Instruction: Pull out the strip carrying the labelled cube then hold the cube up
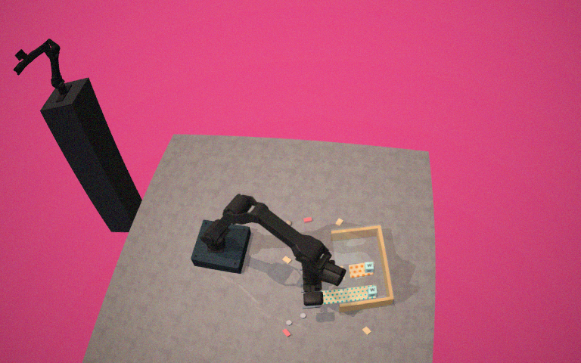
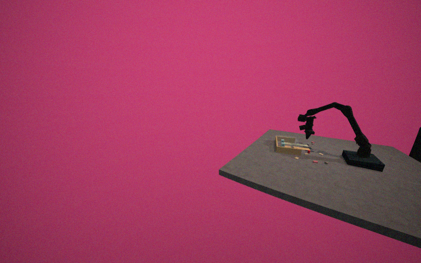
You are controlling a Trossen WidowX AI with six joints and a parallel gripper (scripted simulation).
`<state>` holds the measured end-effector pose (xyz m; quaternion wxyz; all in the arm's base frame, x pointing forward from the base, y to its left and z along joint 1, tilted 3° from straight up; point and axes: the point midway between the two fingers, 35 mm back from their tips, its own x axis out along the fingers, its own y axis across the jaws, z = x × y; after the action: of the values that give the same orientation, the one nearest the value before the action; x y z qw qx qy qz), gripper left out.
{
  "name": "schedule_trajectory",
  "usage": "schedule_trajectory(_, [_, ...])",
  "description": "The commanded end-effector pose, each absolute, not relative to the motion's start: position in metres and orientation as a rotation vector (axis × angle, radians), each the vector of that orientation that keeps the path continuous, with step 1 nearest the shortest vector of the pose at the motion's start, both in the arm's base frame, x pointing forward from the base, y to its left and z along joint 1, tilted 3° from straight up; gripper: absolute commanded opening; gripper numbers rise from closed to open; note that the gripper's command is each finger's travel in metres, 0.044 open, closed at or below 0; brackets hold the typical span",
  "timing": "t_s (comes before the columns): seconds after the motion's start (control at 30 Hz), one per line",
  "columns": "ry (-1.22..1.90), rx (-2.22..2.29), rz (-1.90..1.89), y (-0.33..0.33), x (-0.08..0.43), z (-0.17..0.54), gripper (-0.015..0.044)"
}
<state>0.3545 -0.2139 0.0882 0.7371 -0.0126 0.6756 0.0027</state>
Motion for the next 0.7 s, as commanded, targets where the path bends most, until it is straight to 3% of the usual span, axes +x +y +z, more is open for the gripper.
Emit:
schedule_trajectory(0.0, [1.488, -0.041, 0.018, -0.216, 0.357, 0.089, 0.0])
schedule_trajectory(0.67, [1.488, -0.041, 0.018, -0.218, 0.362, 0.057, 0.0])
